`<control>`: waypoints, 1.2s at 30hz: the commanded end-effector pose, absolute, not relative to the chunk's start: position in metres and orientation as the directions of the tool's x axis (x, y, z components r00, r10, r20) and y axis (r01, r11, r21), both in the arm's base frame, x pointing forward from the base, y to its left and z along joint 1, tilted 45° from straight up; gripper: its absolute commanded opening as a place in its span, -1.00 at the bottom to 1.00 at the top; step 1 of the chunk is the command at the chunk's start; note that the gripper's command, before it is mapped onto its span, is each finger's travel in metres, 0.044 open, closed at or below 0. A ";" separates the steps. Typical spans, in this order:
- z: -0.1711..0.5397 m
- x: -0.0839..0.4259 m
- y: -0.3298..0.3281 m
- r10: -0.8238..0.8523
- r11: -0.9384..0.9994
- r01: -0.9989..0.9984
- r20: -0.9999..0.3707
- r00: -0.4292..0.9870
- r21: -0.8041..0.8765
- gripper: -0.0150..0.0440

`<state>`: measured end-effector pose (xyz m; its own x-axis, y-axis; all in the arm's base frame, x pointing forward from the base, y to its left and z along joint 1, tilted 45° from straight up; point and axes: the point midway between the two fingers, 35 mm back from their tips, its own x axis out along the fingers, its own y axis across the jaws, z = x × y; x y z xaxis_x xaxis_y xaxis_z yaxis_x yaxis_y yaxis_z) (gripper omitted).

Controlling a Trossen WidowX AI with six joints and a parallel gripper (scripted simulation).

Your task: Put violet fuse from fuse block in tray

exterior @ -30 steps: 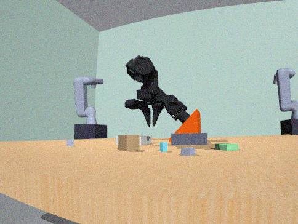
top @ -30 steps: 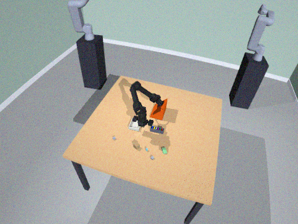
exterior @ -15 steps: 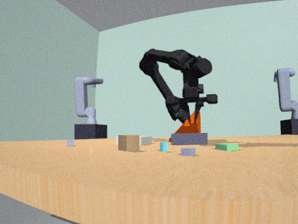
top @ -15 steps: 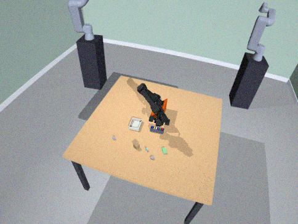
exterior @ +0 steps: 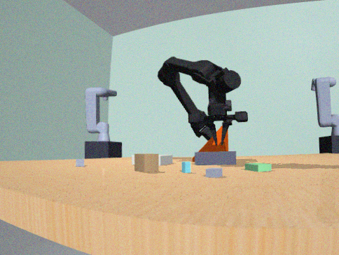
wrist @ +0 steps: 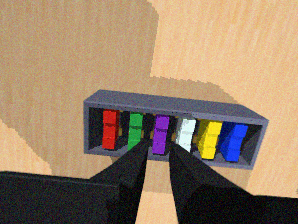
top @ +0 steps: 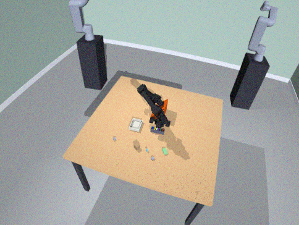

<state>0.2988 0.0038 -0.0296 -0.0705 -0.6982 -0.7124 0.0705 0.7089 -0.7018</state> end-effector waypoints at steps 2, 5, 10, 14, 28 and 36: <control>-0.032 0.298 0.000 -0.702 0.706 0.067 -0.709 -0.069 -0.705 -0.26; -0.034 0.298 -0.003 -0.702 0.706 0.067 -0.709 -0.069 -0.705 -0.26; -0.037 0.297 -0.006 -0.702 0.706 0.067 -0.709 -0.069 -0.705 -0.26; -0.040 0.296 -0.009 -0.702 0.705 0.067 -0.708 -0.069 -0.706 -0.26; -0.040 0.296 -0.010 -0.702 0.705 0.067 -0.708 -0.069 -0.706 -0.26; -0.045 0.296 -0.015 -0.703 0.705 0.067 -0.708 -0.069 -0.706 -0.26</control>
